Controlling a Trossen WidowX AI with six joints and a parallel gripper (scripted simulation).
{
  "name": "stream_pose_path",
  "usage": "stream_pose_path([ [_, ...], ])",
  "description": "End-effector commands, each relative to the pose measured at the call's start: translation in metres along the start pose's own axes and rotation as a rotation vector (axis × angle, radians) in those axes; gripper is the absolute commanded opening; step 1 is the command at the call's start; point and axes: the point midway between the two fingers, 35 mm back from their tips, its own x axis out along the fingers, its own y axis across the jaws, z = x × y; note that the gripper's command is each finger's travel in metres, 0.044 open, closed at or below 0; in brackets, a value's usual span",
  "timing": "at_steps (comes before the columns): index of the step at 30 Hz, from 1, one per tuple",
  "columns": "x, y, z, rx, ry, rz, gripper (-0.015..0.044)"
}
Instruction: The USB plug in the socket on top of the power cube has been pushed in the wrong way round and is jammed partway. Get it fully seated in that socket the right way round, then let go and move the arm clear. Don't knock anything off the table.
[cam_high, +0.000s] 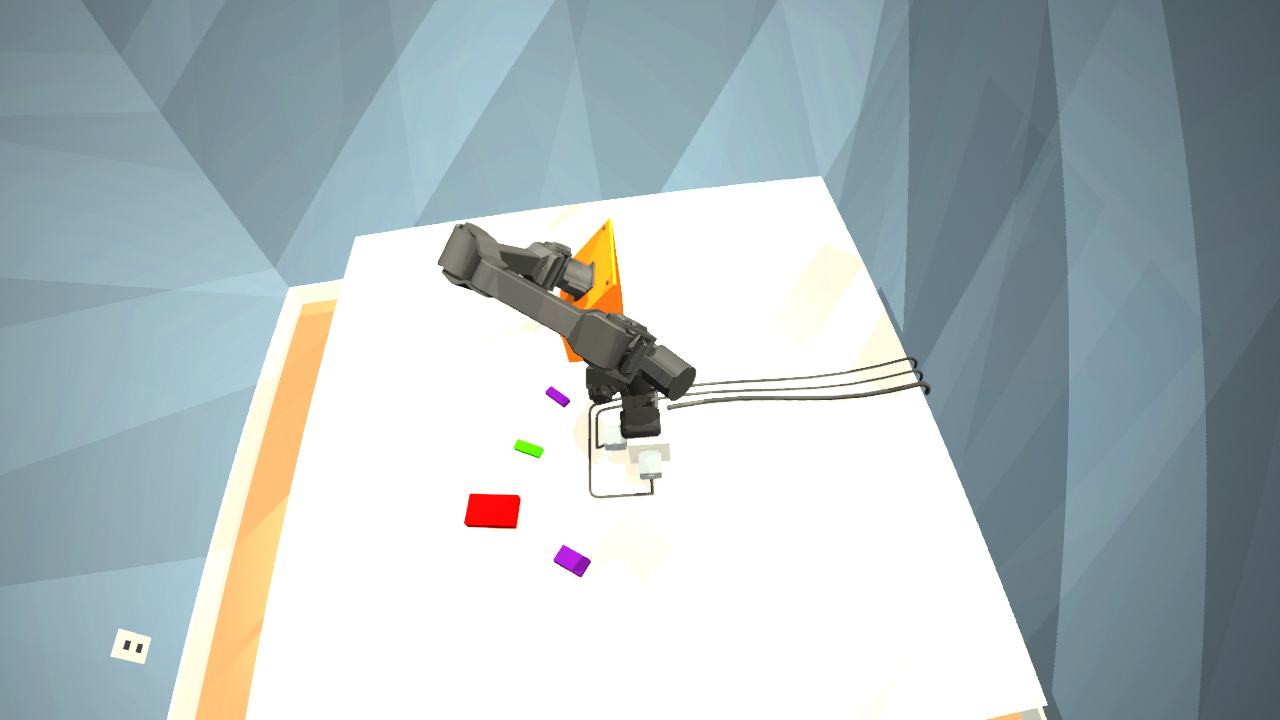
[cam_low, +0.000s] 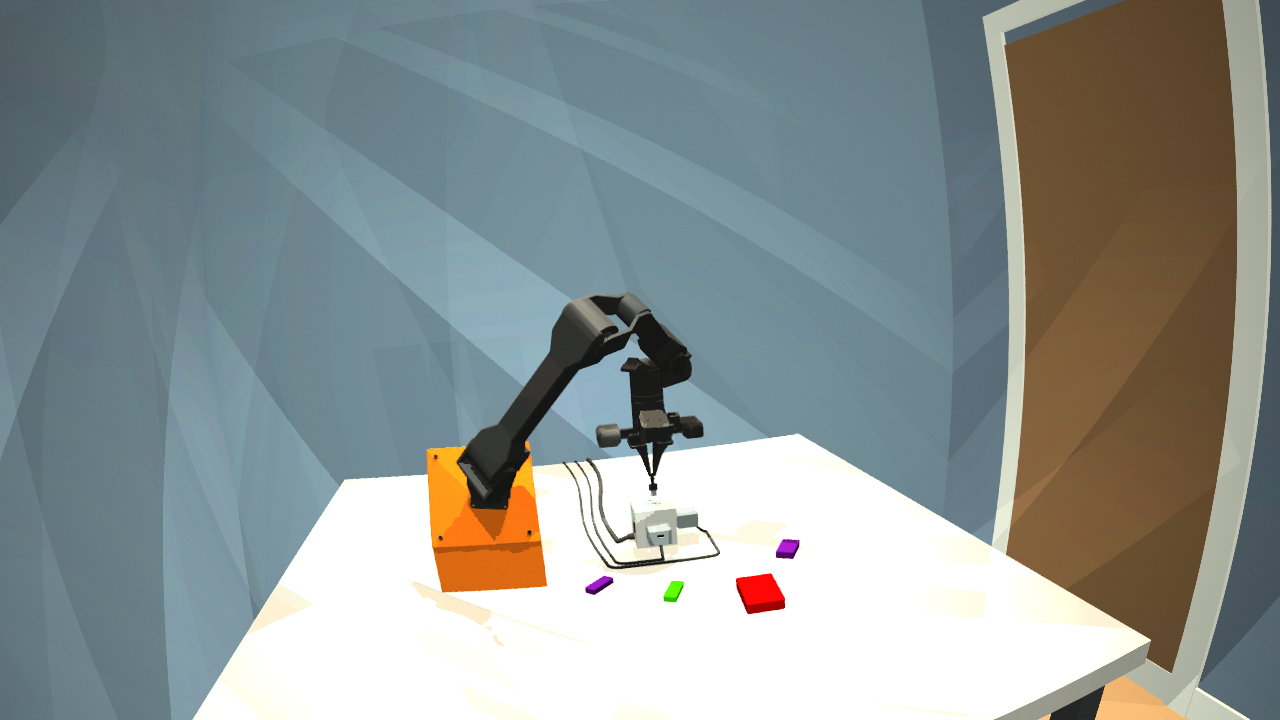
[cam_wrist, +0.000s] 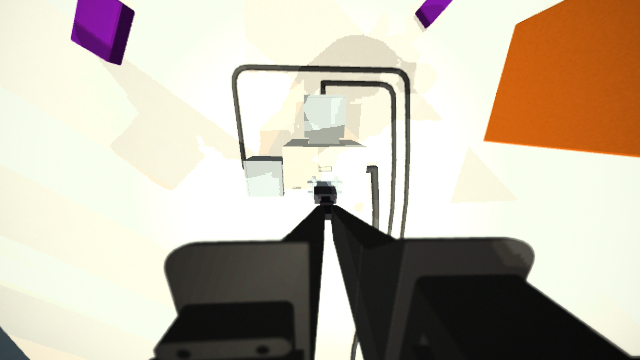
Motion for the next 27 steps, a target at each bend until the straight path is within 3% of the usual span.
stream_pose_path([
  [1, 0.0011, -0.0014, -0.0006, -0.005, 0.007, -0.005, 0.0],
  [27, 0.0043, -0.0016, -0.0021, -0.003, 0.026, -0.005, 0.0],
])
